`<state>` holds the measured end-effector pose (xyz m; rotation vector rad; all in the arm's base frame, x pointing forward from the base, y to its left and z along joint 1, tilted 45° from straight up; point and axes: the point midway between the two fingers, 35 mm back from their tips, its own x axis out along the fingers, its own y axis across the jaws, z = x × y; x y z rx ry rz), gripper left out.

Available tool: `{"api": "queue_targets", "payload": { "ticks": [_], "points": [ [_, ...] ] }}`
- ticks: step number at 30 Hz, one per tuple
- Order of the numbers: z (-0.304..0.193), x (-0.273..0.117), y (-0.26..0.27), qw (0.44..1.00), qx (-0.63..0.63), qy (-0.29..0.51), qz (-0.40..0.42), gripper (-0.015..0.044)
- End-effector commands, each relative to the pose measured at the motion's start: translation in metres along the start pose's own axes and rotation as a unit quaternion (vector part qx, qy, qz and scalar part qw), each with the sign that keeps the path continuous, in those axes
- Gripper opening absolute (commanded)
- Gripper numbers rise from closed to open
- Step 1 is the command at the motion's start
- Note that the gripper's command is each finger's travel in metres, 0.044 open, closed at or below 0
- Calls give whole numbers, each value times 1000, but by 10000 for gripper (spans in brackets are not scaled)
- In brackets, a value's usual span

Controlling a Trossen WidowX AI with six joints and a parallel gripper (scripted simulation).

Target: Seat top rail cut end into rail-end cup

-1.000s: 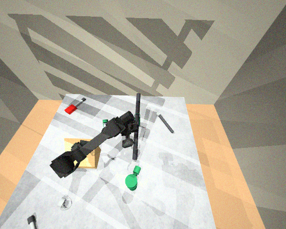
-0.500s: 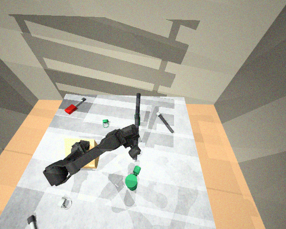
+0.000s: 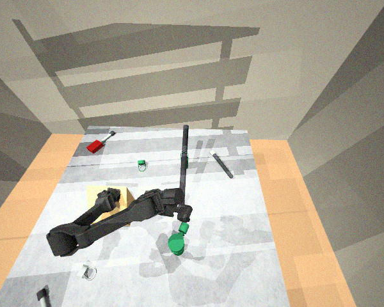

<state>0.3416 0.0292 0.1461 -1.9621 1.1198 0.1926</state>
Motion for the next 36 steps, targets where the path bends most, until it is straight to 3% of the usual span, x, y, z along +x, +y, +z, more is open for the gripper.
{"api": "queue_targets", "payload": {
  "ticks": [1,10,36],
  "points": [
    [-2,0,1,1000,-18,4,-1,440],
    [-4,52,31,1000,-18,4,-1,440],
    [-3,87,30,1000,-17,4,0,440]
  ]
}}
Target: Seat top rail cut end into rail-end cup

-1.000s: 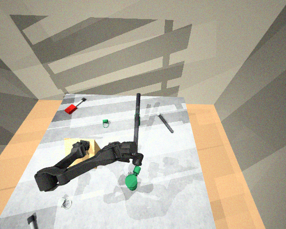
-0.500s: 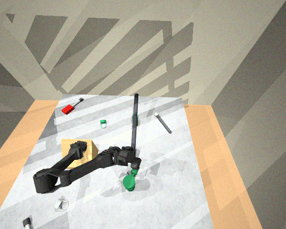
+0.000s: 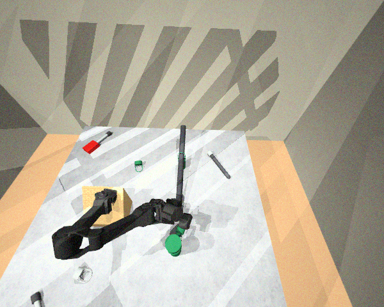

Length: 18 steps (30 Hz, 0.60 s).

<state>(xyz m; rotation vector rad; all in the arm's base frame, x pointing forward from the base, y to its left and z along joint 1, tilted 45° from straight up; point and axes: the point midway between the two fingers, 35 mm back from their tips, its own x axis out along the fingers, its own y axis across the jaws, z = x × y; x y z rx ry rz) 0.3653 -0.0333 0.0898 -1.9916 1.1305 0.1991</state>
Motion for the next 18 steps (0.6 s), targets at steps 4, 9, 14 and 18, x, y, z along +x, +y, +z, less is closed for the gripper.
{"api": "queue_targets", "payload": {
  "ticks": [4,9,14,18],
  "points": [
    [1,11,0,1000,-3,-2,0,440],
    [1,19,0,1000,-3,-2,-1,440],
    [0,28,0,1000,-3,-1,-1,440],
    [0,34,1,1000,-3,-1,-2,440]
  ]
}}
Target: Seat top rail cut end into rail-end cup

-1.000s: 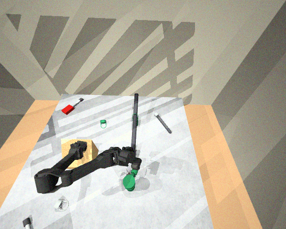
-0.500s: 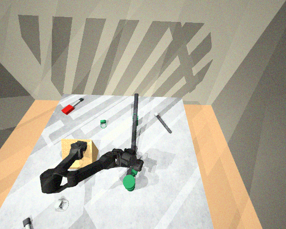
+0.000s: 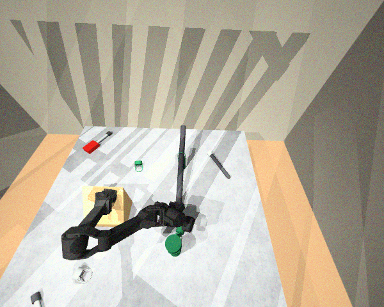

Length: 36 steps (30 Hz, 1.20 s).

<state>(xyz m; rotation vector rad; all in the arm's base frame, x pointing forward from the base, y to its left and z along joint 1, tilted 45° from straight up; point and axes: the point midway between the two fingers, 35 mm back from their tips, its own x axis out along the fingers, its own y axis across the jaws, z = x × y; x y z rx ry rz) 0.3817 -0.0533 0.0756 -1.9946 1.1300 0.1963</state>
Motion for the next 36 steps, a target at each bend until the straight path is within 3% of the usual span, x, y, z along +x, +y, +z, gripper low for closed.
{"api": "queue_targets", "payload": {
  "ticks": [1,4,16,19,23,36],
  "points": [
    [1,6,0,1000,-3,-2,-1,440],
    [0,11,0,1000,-3,-1,-2,440],
    [0,12,1,1000,-3,-1,-2,125],
    [0,12,1,1000,-3,-1,-2,105],
    [0,10,3,1000,-19,-10,-2,0],
    [-1,7,9,998,-49,-27,-2,0]
  ]
}}
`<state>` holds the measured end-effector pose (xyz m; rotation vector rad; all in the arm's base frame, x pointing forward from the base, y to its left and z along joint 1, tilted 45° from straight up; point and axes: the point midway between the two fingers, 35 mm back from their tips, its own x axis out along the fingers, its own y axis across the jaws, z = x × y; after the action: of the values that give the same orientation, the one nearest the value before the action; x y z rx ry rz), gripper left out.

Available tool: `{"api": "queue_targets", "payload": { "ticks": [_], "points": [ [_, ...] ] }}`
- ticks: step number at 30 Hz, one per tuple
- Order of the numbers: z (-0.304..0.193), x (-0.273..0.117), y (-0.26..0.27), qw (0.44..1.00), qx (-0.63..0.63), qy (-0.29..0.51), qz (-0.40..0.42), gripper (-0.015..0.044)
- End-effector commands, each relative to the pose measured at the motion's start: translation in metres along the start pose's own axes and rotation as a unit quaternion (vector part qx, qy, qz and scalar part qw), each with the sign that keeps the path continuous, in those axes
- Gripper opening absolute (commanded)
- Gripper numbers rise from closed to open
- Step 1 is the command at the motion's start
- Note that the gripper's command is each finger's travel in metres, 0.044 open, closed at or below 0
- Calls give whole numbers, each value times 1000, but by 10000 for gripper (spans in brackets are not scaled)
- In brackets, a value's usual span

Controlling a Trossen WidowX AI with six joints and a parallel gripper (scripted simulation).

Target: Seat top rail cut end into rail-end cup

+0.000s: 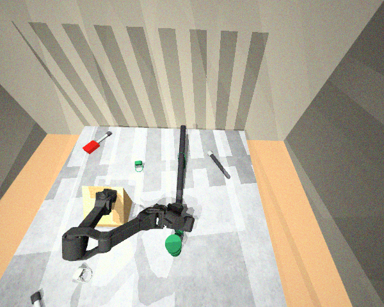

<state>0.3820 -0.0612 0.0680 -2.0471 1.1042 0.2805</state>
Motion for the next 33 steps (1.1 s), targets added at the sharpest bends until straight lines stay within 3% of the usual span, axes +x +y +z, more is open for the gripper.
{"api": "queue_targets", "payload": {
  "ticks": [1,33],
  "points": [
    [0,-2,3,1000,-17,-8,1,0],
    [-2,-11,18,994,-98,-55,1,0]
  ]
}}
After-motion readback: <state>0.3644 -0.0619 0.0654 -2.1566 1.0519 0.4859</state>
